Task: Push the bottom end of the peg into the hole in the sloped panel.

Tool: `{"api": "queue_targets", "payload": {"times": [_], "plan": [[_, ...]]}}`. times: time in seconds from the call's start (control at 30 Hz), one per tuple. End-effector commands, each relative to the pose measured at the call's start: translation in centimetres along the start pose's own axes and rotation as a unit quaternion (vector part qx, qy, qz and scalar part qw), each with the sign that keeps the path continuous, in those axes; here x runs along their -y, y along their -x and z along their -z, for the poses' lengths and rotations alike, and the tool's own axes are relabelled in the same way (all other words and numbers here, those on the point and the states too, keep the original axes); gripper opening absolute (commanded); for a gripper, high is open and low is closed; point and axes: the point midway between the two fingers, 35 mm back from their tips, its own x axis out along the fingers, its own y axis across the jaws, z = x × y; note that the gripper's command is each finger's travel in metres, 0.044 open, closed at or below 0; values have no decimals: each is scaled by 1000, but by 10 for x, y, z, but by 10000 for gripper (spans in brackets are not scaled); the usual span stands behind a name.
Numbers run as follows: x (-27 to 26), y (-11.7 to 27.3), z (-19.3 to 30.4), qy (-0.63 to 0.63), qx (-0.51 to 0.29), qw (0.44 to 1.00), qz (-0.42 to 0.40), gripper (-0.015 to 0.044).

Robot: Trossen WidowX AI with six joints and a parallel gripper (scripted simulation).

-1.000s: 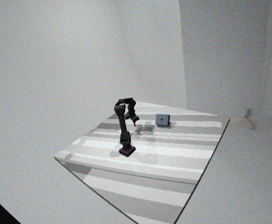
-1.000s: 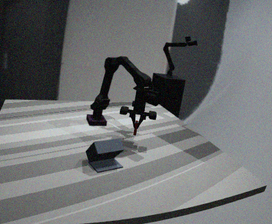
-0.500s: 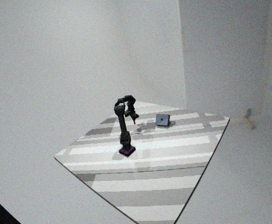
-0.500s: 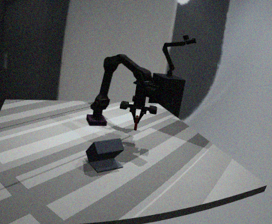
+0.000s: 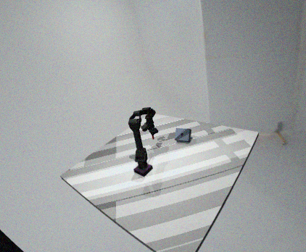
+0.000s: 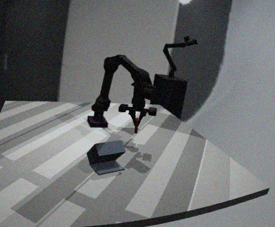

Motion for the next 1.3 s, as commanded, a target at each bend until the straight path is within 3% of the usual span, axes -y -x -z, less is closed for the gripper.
{"api": "queue_targets", "payload": {"times": [0.0, 1.27], "plan": [[-1, 2, 3, -2, -2, 1000, 12, 0], [-25, 4, 44, -47, -22, 995, 88, 0]]}}
